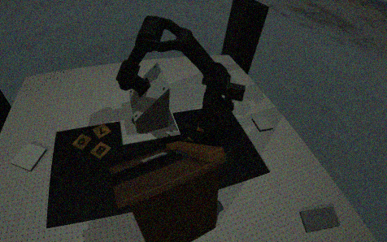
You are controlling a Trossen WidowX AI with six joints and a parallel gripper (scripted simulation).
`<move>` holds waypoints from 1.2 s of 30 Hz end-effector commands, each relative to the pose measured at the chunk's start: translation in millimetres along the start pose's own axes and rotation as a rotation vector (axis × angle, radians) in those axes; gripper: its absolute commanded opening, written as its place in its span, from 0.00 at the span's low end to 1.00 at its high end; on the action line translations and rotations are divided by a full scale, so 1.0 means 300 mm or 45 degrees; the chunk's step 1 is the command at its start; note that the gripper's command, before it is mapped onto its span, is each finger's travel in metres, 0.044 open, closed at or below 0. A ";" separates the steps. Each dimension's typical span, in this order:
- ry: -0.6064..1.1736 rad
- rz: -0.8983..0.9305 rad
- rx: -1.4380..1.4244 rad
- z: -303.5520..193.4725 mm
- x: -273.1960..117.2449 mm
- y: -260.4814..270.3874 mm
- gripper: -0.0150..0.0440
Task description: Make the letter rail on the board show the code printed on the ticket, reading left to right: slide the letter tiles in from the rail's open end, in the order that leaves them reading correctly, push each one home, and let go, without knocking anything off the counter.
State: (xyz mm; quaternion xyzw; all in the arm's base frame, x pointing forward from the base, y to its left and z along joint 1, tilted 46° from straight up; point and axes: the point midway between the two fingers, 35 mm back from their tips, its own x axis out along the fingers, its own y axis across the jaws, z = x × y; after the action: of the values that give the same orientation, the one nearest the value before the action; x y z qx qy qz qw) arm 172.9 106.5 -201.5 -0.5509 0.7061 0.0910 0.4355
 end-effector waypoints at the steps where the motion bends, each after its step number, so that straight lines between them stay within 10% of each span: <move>1: 0.005 -0.004 -0.005 -0.006 0.004 0.000 0.83; 36: 0.006 -0.005 -0.005 -0.007 0.070 -0.001 0.83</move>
State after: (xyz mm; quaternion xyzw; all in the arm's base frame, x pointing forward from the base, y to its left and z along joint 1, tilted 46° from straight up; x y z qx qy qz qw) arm 173.3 93.0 -215.3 -0.5509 0.7058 0.0906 0.4361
